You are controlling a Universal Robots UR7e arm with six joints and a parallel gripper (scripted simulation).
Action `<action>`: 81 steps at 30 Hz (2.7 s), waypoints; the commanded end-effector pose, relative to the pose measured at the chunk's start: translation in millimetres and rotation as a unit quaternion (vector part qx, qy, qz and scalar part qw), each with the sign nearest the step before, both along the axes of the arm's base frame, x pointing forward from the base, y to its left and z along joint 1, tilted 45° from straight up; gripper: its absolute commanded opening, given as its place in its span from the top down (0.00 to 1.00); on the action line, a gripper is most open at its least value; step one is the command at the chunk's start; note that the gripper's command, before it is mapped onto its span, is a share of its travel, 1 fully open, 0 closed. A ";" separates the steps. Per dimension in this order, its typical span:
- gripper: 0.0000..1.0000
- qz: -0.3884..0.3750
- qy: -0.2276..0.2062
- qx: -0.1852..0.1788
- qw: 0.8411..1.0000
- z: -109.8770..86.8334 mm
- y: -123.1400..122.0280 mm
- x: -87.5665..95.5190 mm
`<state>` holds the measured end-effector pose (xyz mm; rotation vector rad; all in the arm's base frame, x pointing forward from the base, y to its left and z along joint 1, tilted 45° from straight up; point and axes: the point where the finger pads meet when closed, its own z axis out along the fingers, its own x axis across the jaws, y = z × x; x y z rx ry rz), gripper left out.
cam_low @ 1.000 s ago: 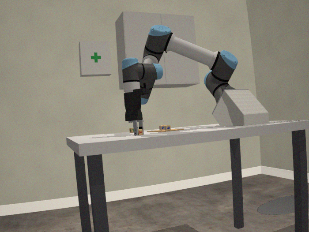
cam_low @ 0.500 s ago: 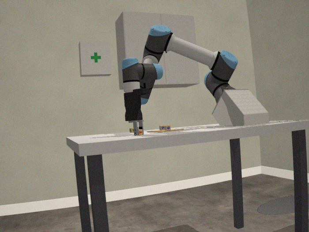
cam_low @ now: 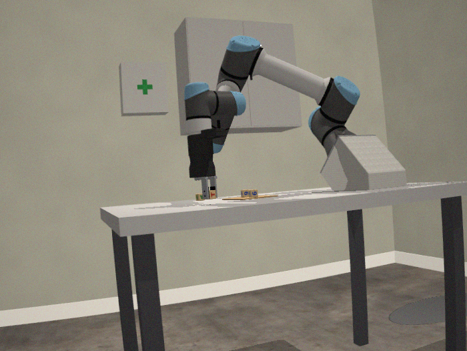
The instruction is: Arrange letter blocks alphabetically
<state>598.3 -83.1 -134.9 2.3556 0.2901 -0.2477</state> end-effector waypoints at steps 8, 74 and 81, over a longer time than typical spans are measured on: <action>0.51 0.002 -0.004 0.000 1.000 52.6 51.0 10.1; 0.51 -0.178 -0.177 -0.023 0.968 164.3 -13.1 -207.8; 0.51 -0.177 -0.176 -0.023 0.968 164.3 -13.0 -206.9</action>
